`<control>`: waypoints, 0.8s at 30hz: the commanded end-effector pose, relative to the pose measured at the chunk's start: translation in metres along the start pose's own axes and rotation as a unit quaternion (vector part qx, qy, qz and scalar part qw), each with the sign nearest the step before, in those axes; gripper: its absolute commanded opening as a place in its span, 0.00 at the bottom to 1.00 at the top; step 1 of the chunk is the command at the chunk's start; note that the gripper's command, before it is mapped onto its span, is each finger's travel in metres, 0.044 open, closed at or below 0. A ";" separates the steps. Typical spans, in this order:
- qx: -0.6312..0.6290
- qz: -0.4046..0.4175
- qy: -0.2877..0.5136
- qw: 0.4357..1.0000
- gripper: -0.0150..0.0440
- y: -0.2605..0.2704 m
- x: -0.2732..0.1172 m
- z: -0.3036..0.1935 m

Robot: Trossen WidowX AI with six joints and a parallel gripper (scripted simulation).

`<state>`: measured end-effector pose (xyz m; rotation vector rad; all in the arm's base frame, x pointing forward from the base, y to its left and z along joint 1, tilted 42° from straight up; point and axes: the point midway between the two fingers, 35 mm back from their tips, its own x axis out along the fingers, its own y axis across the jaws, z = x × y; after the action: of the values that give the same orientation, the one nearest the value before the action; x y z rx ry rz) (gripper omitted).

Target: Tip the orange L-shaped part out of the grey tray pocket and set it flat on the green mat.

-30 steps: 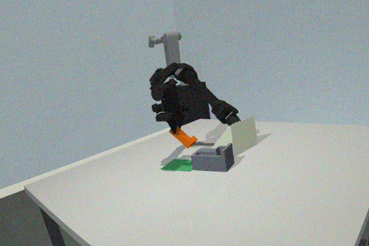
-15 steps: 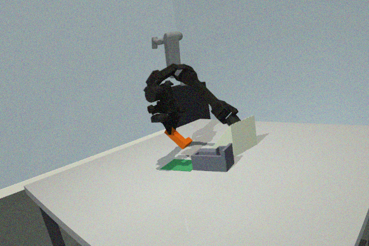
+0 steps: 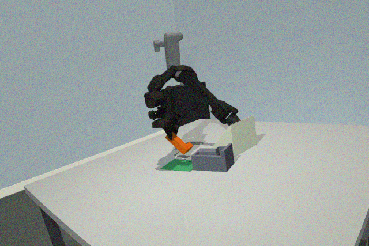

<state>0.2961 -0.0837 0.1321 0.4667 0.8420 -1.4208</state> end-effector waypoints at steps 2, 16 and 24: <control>-0.002 -0.002 -0.001 1.000 0.25 -0.001 0.008 0.000; -0.002 -0.002 -0.002 1.000 0.25 -0.002 0.030 0.000; -0.002 -0.002 -0.002 1.000 0.25 -0.002 0.043 0.001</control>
<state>0.2939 -0.1089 0.1054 0.4668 0.8382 -1.4205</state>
